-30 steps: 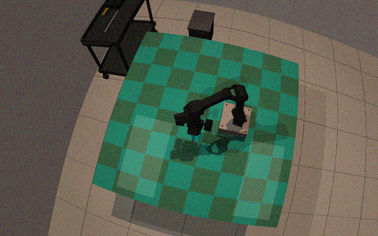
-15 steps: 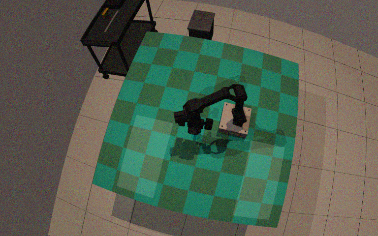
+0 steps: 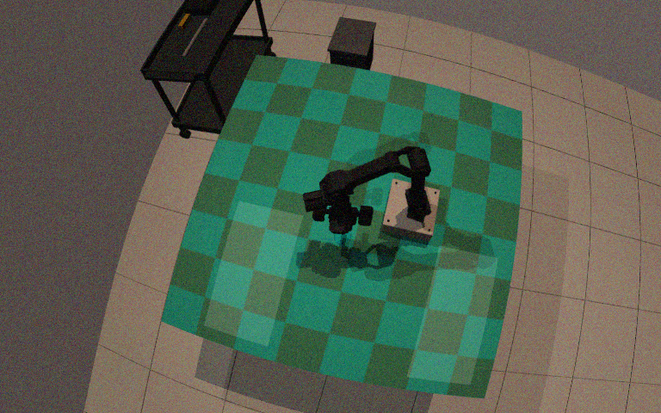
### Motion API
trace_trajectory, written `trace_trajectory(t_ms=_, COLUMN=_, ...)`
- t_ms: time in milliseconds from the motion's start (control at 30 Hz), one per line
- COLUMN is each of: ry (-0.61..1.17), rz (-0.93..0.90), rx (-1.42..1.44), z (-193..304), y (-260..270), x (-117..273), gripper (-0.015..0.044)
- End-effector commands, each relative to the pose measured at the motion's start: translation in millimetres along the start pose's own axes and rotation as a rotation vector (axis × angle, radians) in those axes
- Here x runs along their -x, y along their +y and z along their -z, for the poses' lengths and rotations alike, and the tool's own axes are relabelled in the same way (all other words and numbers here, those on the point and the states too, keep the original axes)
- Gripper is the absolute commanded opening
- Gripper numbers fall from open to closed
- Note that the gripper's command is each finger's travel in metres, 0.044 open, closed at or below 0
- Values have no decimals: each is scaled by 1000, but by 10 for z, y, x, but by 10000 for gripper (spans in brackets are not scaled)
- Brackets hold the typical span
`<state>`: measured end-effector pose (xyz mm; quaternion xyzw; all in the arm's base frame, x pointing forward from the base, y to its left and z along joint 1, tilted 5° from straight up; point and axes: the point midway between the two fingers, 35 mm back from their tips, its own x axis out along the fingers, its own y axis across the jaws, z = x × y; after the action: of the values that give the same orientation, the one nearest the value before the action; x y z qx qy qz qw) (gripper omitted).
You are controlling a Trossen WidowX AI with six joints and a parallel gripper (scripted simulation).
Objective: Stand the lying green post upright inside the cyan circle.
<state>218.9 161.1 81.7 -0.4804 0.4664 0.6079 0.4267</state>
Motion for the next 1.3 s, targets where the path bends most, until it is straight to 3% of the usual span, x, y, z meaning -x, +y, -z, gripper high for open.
trace_trajectory(t_ms=0, ry=-18, rz=-28, rx=5, z=20, y=28, x=-43, gripper=23)
trace_trajectory(t_ms=1267, ry=-233, rz=-136, rx=50, z=56, y=108, x=-153, gripper=23)
